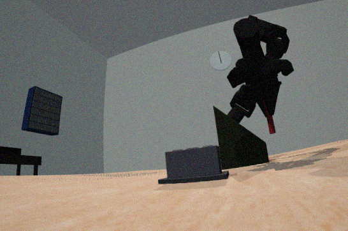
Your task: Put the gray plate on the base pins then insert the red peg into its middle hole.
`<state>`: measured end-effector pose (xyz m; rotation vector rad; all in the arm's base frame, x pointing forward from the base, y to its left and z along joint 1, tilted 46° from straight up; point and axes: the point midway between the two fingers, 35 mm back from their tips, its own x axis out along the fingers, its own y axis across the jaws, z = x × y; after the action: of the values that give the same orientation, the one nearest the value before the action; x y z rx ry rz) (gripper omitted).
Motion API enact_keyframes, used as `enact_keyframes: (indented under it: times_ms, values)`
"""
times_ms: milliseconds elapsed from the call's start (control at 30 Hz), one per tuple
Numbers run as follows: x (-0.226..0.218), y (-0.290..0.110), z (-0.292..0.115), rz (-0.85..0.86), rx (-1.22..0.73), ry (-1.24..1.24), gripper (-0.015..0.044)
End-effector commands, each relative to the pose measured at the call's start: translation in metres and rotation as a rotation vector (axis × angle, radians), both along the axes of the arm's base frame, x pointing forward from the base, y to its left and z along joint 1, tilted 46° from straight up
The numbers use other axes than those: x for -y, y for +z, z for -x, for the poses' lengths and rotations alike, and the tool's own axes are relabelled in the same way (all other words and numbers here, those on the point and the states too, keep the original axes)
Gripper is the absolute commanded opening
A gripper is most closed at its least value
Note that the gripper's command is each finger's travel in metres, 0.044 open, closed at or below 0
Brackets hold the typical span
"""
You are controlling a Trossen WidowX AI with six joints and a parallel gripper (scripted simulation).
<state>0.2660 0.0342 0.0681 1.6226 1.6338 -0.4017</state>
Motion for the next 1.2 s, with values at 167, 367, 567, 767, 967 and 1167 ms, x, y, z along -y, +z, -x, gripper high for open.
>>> enact_keyframes:
  times_ms: [167, 367, 567, 767, 967, 1167]
  values:
    - [0.019, -0.009, -0.019, 0.01, 0.009, 0.0, 0.0]
    - [0.031, -0.017, -0.029, 0.013, 0.01, 0.0, 0.0]
    - [0.044, -0.026, -0.039, 0.015, 0.012, 0.0, 0.0]
    - [0.057, -0.036, -0.047, 0.016, 0.013, 0.0, 0.0]
    - [0.07, -0.047, -0.054, 0.017, 0.015, 0.0, 0.0]
    - [0.083, -0.058, -0.06, 0.017, 0.017, 0.001, 0.0]
